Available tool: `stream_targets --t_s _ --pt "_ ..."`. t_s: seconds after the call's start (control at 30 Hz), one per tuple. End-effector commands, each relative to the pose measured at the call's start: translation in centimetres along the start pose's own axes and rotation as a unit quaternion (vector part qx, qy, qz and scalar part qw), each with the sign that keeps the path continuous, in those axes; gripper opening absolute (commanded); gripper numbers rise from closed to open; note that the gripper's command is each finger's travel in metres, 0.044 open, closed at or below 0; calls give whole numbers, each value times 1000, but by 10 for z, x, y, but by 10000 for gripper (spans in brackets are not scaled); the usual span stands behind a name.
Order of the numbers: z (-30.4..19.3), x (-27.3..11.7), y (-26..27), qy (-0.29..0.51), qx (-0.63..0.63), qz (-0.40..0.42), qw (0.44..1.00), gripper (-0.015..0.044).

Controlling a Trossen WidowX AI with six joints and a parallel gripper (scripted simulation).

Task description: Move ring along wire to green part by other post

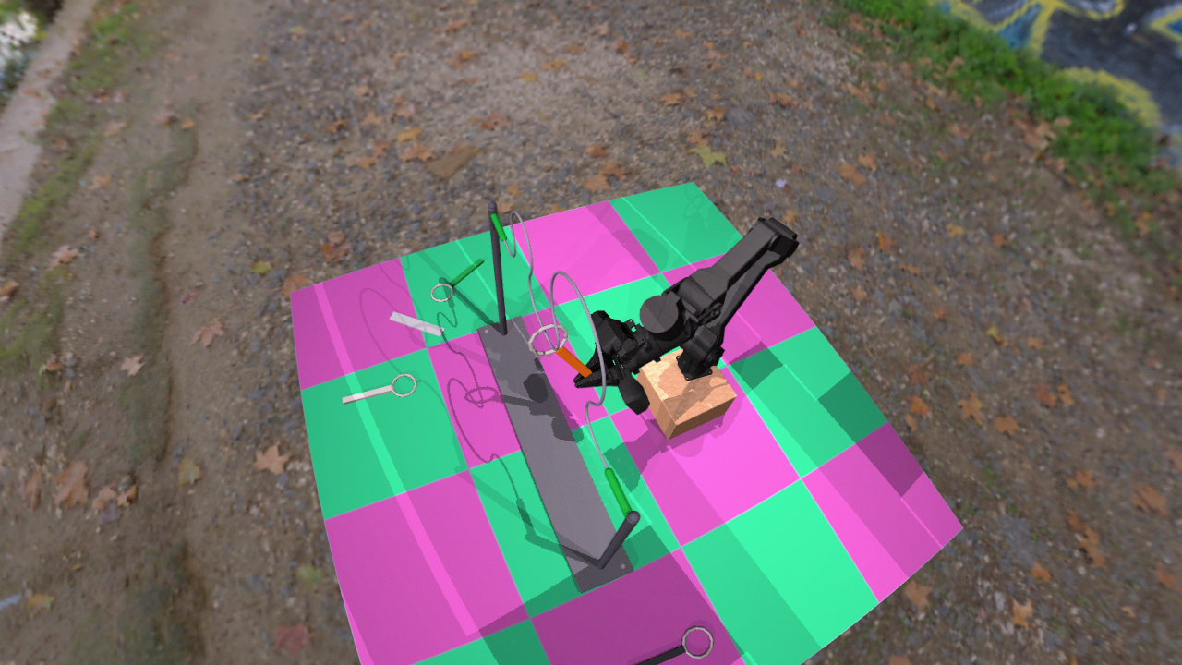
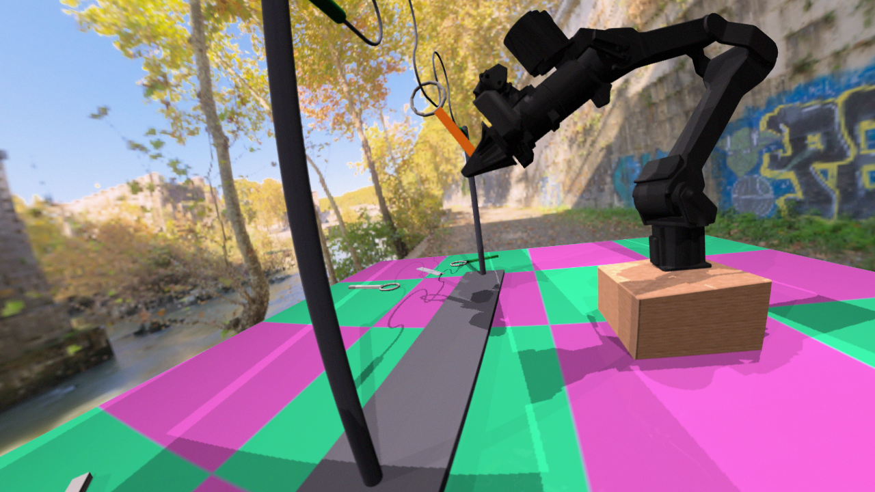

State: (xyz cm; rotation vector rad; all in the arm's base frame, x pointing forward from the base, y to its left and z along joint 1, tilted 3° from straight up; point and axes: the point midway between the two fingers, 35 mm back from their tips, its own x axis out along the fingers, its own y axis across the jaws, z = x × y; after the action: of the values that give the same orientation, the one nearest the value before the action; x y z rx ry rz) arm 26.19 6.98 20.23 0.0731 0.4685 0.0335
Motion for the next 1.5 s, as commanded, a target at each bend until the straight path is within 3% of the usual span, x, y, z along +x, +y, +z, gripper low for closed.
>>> stream_targets --t_s 0.0,0.73,1.47 --pt "2 -1 11 2 27 13 1000 -150" --pt "23 -22 83 27 235 132 963 -150" --pt "77 -59 135 53 452 255 853 -150"
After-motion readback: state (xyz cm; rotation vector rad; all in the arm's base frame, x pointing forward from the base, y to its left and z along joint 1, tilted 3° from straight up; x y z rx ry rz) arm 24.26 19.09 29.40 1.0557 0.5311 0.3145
